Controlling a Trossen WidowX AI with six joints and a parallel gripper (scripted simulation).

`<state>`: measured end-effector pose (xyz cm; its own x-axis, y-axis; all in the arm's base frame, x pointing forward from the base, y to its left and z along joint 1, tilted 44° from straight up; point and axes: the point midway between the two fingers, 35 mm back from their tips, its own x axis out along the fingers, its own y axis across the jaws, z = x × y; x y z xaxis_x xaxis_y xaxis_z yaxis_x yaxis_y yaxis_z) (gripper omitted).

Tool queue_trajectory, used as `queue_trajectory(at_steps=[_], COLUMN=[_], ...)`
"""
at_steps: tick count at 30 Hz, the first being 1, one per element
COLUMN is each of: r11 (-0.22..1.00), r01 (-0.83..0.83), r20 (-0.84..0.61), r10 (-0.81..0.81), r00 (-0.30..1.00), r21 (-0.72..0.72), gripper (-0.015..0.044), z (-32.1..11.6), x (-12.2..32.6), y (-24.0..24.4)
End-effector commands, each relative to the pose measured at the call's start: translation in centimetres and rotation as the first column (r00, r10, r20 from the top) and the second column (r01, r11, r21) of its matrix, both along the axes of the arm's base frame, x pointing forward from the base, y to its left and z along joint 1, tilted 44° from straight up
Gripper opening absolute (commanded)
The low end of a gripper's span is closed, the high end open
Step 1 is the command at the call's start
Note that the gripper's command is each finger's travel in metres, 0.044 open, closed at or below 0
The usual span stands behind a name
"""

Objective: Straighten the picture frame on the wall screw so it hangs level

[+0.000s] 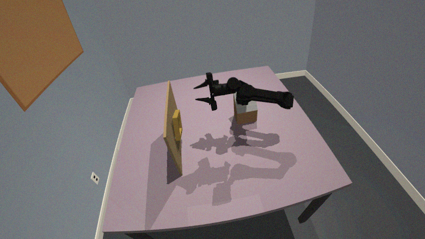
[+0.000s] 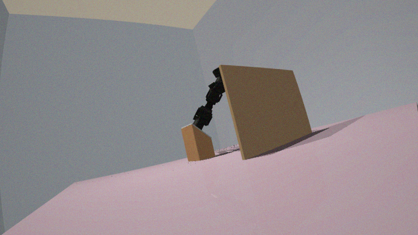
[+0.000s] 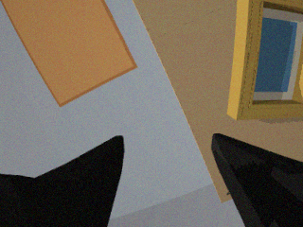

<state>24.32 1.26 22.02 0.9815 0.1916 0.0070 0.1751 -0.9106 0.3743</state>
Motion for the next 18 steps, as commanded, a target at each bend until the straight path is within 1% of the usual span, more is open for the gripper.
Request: queue_trajectory(at_steps=[1,8,18], r11=[1.0,1.0,1.0], r01=[-0.002,-0.005,-0.005], r20=[-0.002,0.0,0.001], r10=[0.002,0.005,0.005], r00=[1.0,1.0,1.0], r21=[0.002,0.007,0.007], gripper=[0.026,0.026,0.026], z=[-1.1,-4.2,-4.3], x=[-0.1,-1.1,-1.0], y=[1.0,3.7,3.8])
